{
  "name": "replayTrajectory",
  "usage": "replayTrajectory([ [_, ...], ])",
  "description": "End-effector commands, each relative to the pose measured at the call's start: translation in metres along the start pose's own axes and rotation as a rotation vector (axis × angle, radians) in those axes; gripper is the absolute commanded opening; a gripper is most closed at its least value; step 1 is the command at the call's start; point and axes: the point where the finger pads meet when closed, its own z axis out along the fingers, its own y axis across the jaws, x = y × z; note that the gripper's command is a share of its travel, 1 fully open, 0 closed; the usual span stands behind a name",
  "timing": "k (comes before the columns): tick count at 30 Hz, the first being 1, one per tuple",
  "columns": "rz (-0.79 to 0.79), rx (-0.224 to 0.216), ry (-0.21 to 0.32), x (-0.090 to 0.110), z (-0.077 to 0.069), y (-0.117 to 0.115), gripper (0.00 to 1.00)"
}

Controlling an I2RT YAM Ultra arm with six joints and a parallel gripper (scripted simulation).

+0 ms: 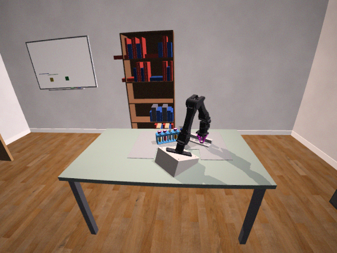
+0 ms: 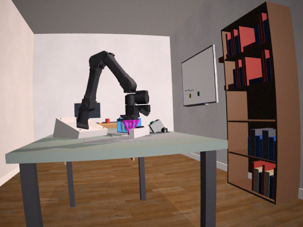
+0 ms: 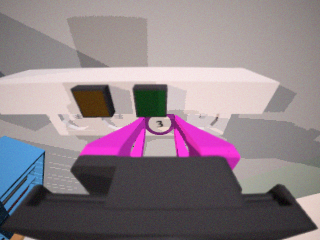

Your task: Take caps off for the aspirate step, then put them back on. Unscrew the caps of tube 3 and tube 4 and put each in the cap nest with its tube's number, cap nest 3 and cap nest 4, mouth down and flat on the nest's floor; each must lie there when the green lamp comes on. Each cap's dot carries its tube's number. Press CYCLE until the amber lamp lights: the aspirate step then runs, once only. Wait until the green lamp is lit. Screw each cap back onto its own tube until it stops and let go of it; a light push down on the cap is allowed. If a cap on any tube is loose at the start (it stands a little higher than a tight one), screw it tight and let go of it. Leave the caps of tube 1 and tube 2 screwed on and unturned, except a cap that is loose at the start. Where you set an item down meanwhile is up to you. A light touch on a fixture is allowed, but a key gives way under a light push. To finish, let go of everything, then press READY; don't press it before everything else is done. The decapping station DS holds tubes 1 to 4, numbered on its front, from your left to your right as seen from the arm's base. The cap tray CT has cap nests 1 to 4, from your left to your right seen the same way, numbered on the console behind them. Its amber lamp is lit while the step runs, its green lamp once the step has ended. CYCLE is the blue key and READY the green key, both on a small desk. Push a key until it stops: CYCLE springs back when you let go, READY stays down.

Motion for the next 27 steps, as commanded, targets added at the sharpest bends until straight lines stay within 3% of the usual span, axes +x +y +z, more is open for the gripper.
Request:
replayTrajectory([
  [1, -0.001, 0.000, -0.015, -0.003, -0.002, 0.000, 0.00],
  [7, -0.001, 0.000, -0.015, -0.003, -0.002, 0.000, 0.00],
  [8, -0.001, 0.000, -0.015, -0.003, -0.002, 0.000, 0.47],
  [22, -0.001, 0.000, -0.015, -0.003, -0.002, 0.000, 0.47],
  [25, -0.001, 0.000, -0.015, -0.003, -0.017, 0.000, 0.47],
  [27, -0.001, 0.000, -0.015, -0.003, -0.017, 0.000, 0.47],
])
